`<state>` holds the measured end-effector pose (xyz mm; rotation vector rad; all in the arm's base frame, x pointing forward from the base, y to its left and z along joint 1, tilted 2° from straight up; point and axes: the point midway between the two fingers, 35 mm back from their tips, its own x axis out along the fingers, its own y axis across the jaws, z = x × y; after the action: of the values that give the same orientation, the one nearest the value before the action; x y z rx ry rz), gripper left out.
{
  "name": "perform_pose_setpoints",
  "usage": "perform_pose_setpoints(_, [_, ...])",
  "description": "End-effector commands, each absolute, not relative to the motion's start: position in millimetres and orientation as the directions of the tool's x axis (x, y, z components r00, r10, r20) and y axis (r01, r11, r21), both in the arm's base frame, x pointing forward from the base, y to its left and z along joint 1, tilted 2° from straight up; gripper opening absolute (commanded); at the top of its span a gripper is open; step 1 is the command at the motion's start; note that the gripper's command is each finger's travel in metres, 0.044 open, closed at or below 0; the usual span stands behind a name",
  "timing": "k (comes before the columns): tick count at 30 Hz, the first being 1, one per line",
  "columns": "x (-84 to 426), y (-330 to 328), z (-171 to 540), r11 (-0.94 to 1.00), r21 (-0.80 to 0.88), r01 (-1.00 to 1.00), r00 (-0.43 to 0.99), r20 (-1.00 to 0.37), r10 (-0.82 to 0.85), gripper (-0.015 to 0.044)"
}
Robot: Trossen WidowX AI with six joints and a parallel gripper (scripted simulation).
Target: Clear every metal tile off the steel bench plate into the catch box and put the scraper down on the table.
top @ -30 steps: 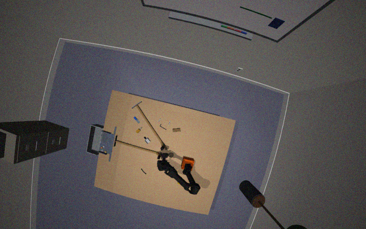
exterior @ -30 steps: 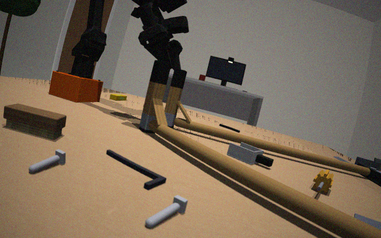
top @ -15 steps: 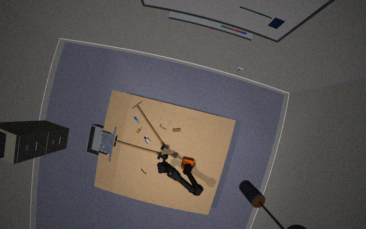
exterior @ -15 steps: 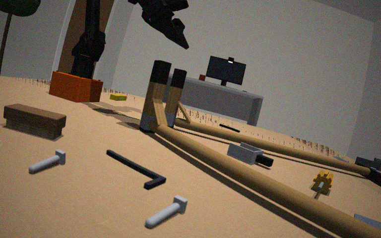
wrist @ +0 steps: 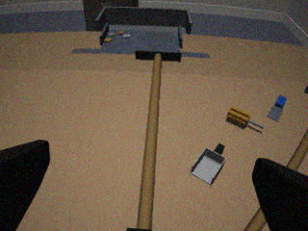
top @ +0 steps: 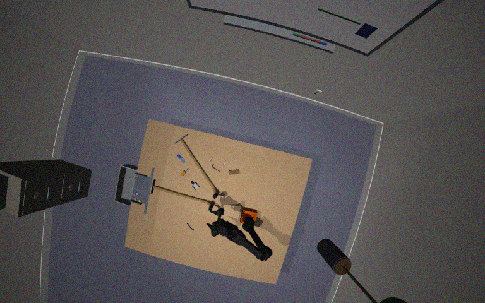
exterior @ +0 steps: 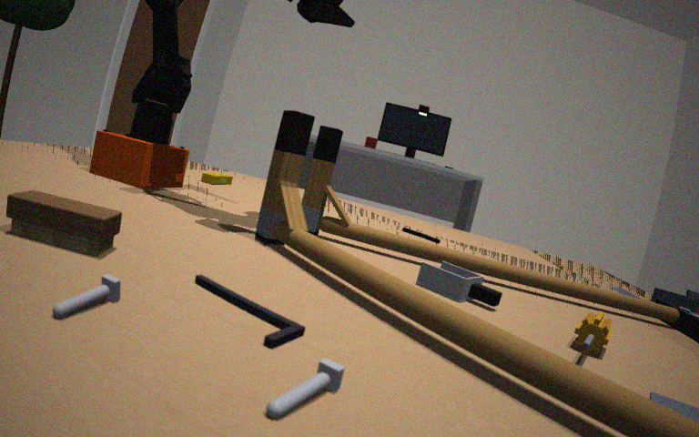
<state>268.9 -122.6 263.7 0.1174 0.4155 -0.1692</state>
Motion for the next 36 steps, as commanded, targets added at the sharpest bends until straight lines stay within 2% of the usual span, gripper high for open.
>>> perform_pose_setpoints(1, [258.2,-118.5,293.3,0.982,0.07,0.173,0.932,-0.334,-0.141,0.044])
perform_pose_setpoints(14, [222.9,-96.8,360.7,0.991,0.007,0.137,0.98,-0.147,-0.135,0.044])
perform_pose_setpoints(36, [225.5,-96.5,362.6,0.989,0.02,0.144,0.981,-0.137,-0.14,0.044])
